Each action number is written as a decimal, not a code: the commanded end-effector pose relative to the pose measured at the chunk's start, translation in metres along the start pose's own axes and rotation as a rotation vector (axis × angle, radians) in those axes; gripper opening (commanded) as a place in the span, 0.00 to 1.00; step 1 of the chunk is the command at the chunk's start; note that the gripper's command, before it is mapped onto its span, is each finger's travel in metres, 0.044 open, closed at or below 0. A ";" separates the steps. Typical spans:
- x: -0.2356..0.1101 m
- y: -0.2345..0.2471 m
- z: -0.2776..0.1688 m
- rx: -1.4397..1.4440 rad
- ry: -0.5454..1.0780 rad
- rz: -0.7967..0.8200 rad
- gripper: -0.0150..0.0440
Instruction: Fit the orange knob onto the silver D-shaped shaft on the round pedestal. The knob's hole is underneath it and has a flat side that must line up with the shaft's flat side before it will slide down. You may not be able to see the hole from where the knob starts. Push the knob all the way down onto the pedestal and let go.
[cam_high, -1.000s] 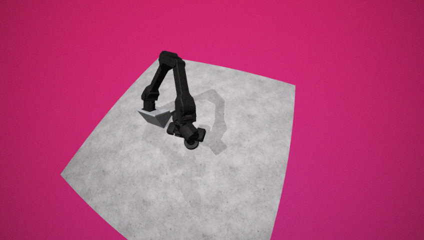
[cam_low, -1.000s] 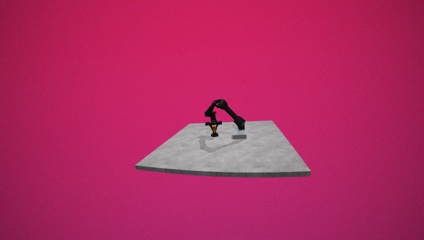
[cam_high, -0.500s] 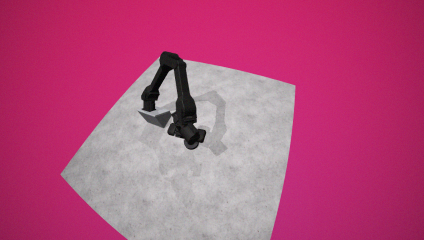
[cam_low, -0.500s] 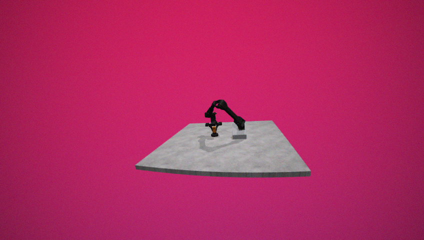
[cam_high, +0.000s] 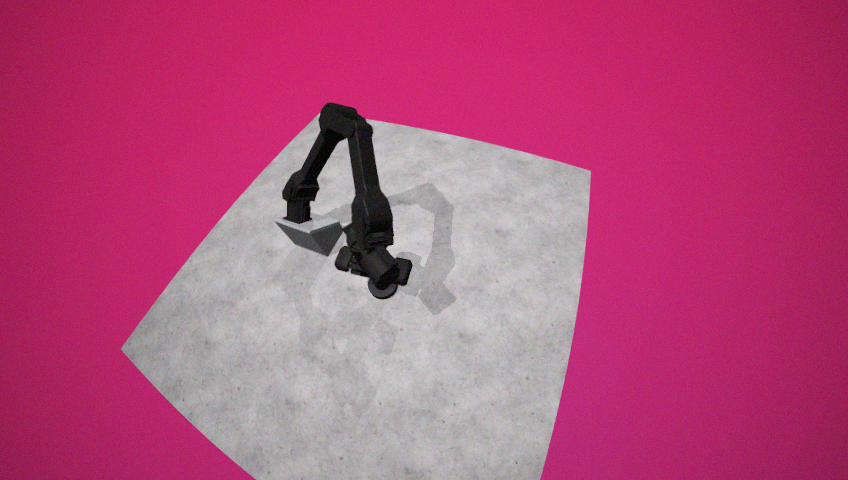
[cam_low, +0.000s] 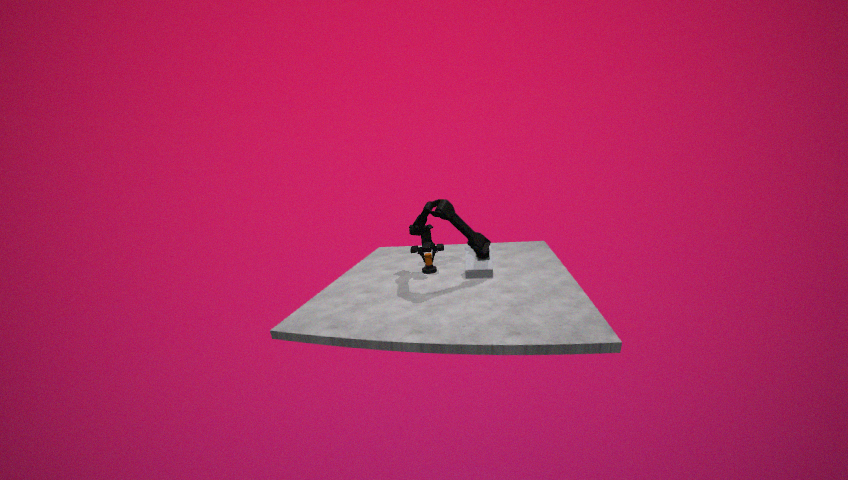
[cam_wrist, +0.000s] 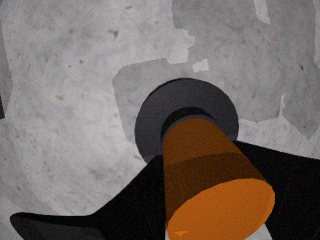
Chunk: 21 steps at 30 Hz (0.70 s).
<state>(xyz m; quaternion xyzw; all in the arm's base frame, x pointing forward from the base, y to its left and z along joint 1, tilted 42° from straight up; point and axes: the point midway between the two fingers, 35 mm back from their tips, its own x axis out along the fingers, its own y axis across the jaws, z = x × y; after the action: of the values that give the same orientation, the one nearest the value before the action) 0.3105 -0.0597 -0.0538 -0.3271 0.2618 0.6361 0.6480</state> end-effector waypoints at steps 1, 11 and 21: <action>0.000 0.000 0.000 0.000 0.000 0.000 0.70; 0.000 0.000 0.000 0.000 0.000 0.000 1.00; -0.047 -0.003 -0.003 0.001 0.005 0.000 1.00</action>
<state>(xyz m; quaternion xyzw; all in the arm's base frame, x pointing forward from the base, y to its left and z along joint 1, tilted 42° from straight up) 0.3085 -0.0655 -0.0453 -0.3189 0.2629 0.6422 0.6455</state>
